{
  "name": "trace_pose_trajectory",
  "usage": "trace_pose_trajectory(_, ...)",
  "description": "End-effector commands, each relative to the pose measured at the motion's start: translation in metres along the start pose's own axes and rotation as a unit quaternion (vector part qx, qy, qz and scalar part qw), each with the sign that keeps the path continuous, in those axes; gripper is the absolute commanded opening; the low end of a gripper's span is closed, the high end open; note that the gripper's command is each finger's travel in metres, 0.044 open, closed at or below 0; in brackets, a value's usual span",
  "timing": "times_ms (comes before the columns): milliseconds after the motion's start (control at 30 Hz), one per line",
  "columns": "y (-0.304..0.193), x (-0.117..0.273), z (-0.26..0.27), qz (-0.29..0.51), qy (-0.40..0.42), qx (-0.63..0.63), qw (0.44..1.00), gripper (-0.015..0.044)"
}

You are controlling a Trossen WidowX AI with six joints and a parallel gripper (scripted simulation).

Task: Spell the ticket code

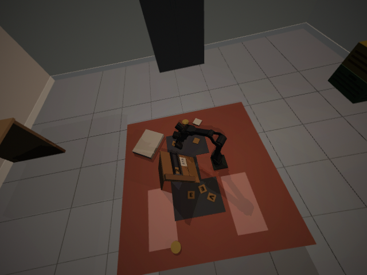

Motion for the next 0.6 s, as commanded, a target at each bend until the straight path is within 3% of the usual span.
trace_pose_trajectory(0,0.015,0.004,0.006,-0.025,0.013,0.076,0.997,0.0)
trace_pose_trajectory(267,0.032,0.009,0.016,-0.06,0.027,0.194,0.979,0.0)
trace_pose_trajectory(567,0.032,0.009,0.016,-0.061,0.027,0.197,0.978,0.0)
Point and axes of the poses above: the point midway between the two fingers, 35 mm back from their tips, its own x axis back along the fingers, its own z axis across the jaws, y = z × x, the point moved 2 cm from there along x, back along the fingers, and after that the axes turned 2 degrees about -x, right-handed, at the moved point
